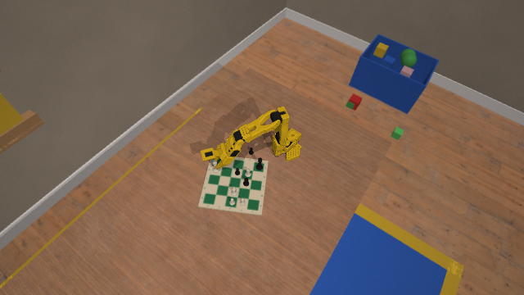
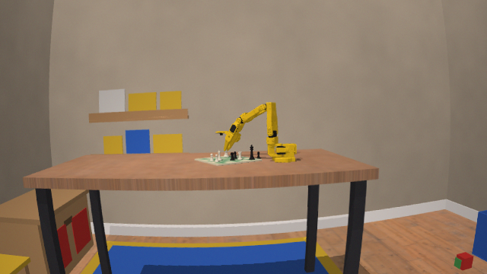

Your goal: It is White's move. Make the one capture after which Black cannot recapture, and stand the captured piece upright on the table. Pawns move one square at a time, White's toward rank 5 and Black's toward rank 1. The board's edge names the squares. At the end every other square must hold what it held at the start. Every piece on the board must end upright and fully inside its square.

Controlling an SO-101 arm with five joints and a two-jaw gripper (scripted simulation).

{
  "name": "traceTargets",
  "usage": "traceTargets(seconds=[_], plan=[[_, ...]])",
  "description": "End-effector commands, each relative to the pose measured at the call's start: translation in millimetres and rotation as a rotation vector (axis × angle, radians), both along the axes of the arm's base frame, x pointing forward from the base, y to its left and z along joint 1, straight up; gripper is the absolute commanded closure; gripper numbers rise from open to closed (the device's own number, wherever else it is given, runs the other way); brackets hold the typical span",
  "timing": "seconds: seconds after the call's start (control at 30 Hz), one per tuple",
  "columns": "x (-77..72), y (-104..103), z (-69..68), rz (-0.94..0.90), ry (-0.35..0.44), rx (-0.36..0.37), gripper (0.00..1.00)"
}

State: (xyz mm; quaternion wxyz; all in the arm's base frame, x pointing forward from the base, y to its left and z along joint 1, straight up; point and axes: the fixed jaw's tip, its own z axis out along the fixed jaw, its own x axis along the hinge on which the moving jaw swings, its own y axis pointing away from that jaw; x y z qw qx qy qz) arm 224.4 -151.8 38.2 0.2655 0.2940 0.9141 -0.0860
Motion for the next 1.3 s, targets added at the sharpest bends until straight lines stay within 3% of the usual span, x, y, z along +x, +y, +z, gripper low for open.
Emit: traceTargets(seconds=[0.0,1.27], plan=[[-0.3,2.9,-0.3,0.002,0.009,0.012,0.88],[-2.0,-3.5,3.9,-0.012,0.011,0.007,0.88]])
